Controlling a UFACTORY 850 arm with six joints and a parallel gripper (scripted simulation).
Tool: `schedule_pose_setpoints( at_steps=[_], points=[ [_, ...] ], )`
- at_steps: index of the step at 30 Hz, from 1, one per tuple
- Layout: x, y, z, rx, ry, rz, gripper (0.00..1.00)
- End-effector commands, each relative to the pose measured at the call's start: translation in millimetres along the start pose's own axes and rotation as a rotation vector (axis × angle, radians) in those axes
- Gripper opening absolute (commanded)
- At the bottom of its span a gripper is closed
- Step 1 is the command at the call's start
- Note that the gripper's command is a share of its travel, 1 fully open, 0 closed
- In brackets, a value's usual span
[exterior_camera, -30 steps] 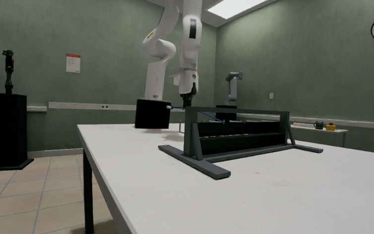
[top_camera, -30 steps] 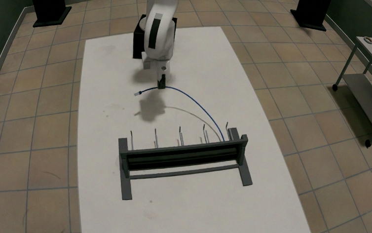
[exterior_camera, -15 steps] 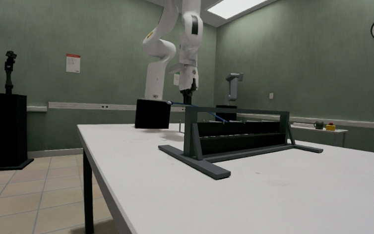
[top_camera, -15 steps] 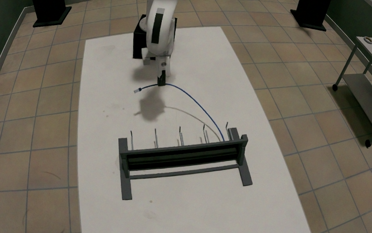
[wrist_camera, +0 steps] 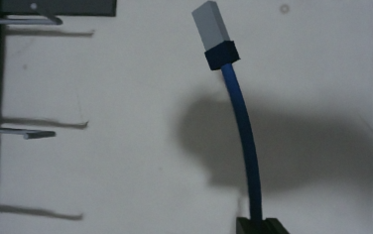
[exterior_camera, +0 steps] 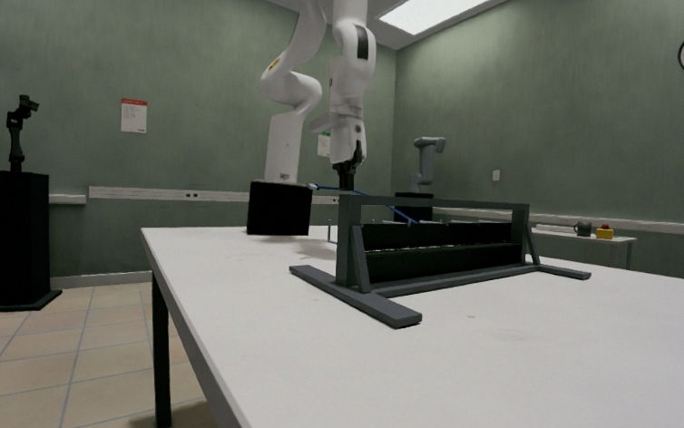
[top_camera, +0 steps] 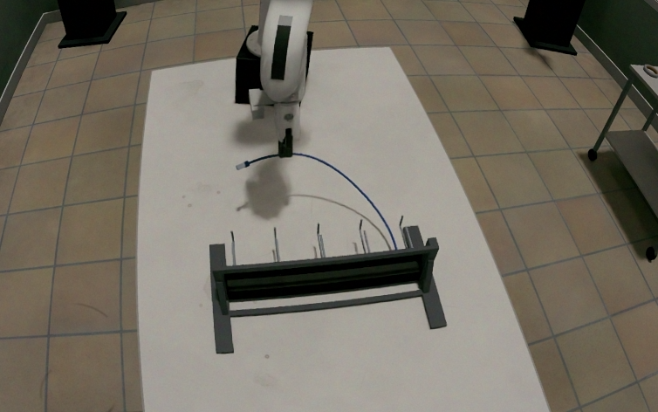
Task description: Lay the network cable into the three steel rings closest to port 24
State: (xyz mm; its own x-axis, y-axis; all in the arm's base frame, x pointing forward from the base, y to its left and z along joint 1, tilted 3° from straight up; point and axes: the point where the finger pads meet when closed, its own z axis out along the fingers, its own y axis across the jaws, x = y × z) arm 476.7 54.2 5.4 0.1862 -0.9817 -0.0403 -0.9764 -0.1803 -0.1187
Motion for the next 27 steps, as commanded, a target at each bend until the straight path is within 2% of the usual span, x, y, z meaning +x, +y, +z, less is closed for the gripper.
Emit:
schedule_pose_setpoints(
  at_steps=[1,6,8,9,10,27],
  points=[
    [8,-42,6.0,-0.089,-0.044,0.007,0.00],
    [17,-76,10.6,-0.086,-0.055,0.011,0.00],
    [17,-76,10.6,-0.086,-0.055,0.011,0.00],
    [24,-95,12.9,-0.086,-0.058,0.014,0.00],
    [26,-100,13.5,-0.086,-0.059,0.014,0.00],
    [26,-100,13.5,-0.086,-0.059,0.014,0.00]
  ],
)
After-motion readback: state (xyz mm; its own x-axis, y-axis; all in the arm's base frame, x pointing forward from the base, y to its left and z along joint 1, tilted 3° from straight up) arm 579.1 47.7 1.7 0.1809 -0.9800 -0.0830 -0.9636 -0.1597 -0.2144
